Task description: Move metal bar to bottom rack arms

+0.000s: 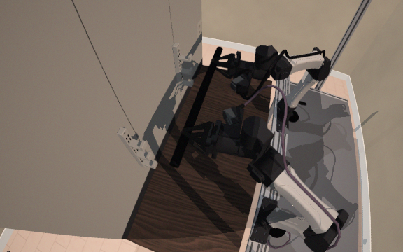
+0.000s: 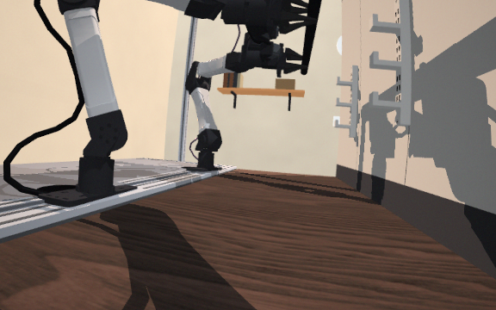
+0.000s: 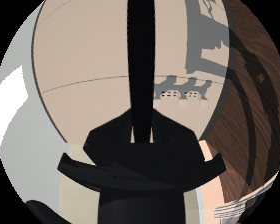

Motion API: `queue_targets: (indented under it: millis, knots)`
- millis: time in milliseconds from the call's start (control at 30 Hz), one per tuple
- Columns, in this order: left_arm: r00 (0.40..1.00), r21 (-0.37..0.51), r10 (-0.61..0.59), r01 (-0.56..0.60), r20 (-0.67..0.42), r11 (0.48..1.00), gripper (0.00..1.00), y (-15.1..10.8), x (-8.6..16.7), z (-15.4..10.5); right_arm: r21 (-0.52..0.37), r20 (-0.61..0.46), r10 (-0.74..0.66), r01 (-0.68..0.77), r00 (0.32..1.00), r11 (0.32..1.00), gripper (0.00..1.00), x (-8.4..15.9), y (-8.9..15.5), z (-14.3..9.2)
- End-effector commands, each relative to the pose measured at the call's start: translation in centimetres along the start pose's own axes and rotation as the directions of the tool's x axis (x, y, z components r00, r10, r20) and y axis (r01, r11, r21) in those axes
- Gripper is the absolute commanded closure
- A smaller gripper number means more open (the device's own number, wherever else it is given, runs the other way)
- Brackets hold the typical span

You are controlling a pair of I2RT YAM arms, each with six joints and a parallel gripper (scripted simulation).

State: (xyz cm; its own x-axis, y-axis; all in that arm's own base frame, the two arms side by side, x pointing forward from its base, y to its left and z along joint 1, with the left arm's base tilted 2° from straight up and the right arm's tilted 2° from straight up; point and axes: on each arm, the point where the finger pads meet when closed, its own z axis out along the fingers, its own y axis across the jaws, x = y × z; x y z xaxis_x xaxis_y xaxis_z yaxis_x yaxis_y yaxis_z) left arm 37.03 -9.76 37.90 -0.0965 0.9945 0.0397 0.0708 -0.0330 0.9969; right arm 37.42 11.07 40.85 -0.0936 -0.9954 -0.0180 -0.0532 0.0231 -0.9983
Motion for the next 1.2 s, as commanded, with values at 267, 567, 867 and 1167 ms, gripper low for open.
queue_targets:
  millis: [267, 567, 867, 1167]
  knots:
    - [0.999, -0.07, 0.004, 0.0, 0.049, 0.998, 1.0, 1.8, -1.0, -2.4, 0.064, 0.026, 0.017, -0.019, 1.0, 0.998, 1.0, -0.3, -1.7, -2.7]
    - [0.999, -0.07, 0.004, 0.0, 0.049, 0.998, 1.0, 1.6, -0.9, -3.6, 0.064, 0.026, 0.017, -0.019, 1.0, 0.998, 1.0, -0.3, -1.4, -3.8]
    - [0.999, -0.07, 0.004, 0.0, 0.049, 0.998, 1.0, 1.4, -0.9, -5.1, 0.064, 0.026, 0.017, -0.019, 1.0, 0.998, 1.0, -0.3, -1.1, -5.3]
    - [0.999, -0.07, 0.004, 0.0, 0.049, 0.998, 1.0, 1.2, -0.8, -6.2, 0.064, 0.026, 0.017, -0.019, 1.0, 0.998, 1.0, -0.3, -0.9, -6.5]
